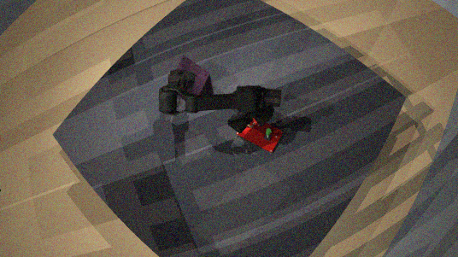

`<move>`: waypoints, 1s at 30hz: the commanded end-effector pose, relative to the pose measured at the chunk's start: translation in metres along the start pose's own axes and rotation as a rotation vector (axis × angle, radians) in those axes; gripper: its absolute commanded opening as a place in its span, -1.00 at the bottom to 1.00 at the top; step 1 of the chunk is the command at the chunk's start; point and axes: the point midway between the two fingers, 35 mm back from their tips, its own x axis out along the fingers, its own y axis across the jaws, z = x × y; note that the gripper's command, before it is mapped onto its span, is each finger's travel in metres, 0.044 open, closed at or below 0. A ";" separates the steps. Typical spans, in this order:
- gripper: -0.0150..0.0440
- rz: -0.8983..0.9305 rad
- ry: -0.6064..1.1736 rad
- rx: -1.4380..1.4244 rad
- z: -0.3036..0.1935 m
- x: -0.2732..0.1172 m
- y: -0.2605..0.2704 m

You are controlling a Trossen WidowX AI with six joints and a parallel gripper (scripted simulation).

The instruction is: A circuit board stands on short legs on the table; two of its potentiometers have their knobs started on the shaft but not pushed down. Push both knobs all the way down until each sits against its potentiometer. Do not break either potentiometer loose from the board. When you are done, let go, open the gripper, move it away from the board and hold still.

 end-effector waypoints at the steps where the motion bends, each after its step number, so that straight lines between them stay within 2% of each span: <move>1: 0.22 0.000 -0.001 -0.001 0.000 0.000 0.000; 9: -0.49 0.025 -0.056 -0.007 0.022 -0.016 -0.004; 22: -0.49 0.007 -0.004 0.008 0.085 -0.063 -0.001; 30: -0.49 0.006 -0.004 0.009 0.086 -0.044 -0.001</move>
